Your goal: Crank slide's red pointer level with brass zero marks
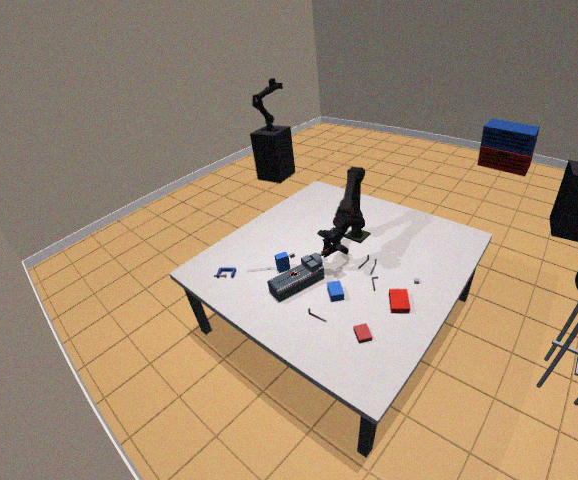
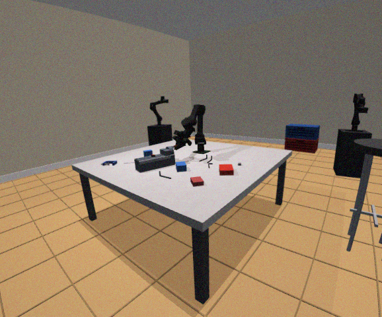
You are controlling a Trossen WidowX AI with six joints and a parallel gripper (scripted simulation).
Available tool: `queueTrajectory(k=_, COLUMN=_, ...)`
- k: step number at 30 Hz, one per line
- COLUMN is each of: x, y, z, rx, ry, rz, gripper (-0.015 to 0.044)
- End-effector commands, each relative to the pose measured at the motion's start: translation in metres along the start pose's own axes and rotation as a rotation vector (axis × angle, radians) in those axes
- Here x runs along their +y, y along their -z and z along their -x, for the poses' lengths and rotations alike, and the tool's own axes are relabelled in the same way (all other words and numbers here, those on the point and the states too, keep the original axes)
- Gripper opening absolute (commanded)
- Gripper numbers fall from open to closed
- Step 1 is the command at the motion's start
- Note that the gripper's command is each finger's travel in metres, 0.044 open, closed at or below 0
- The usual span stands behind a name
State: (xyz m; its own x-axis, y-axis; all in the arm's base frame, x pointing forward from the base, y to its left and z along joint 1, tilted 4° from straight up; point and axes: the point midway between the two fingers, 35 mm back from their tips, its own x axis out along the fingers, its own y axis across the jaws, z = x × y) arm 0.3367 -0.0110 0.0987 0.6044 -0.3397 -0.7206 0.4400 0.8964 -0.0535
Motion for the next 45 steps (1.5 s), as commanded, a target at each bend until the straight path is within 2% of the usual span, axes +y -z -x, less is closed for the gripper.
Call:
queueTrajectory(k=1, x=0.009, y=0.001, z=-0.001, rx=0.003, ry=-0.022, rz=0.006, gripper=0.0000)
queueTrajectory(k=45, x=0.020, y=0.008, z=-0.008, rx=0.003, ry=-0.023, rz=0.005, gripper=0.0000)
